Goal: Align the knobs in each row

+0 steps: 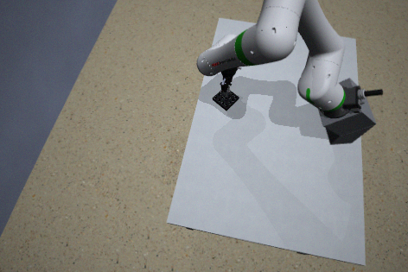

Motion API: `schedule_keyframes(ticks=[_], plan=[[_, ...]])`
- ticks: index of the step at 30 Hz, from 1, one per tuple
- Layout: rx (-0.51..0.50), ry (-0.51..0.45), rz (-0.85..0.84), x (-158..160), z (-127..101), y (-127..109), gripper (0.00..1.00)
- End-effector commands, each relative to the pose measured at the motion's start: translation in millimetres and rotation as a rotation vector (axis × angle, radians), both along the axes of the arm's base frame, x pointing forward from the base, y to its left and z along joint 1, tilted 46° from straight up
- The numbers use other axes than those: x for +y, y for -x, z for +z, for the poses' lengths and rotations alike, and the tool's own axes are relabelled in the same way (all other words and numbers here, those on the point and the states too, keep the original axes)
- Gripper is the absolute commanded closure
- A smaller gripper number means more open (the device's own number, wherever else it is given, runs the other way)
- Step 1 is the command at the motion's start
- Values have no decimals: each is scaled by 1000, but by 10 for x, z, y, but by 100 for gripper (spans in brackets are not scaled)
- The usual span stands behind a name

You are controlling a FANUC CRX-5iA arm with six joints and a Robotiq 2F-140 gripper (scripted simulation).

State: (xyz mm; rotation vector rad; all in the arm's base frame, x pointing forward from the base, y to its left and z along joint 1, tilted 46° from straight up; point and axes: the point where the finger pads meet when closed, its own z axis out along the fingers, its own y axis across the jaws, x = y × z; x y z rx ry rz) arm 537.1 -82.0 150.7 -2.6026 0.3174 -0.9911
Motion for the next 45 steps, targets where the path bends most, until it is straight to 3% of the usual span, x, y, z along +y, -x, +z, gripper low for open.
schedule_keyframes(ticks=[1, 45], plan=[[0, 0, 0, -2, 1, 0, 88], [0, 0, 0, 12, -42, -42, 88]])
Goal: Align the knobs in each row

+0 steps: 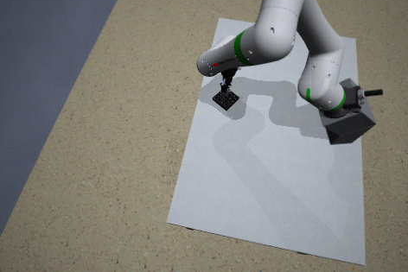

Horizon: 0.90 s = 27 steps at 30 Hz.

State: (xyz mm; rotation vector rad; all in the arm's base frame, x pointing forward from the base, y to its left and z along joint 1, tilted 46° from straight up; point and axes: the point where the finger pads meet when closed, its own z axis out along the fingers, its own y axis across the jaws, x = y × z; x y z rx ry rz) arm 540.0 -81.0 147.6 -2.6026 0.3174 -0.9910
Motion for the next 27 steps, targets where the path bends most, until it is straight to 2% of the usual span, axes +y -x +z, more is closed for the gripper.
schedule_keyframes(ticks=[1, 27], plan=[[0, 0, 0, 2, -11, -12, 88], [0, 0, 0, 20, -66, -65, 88]])
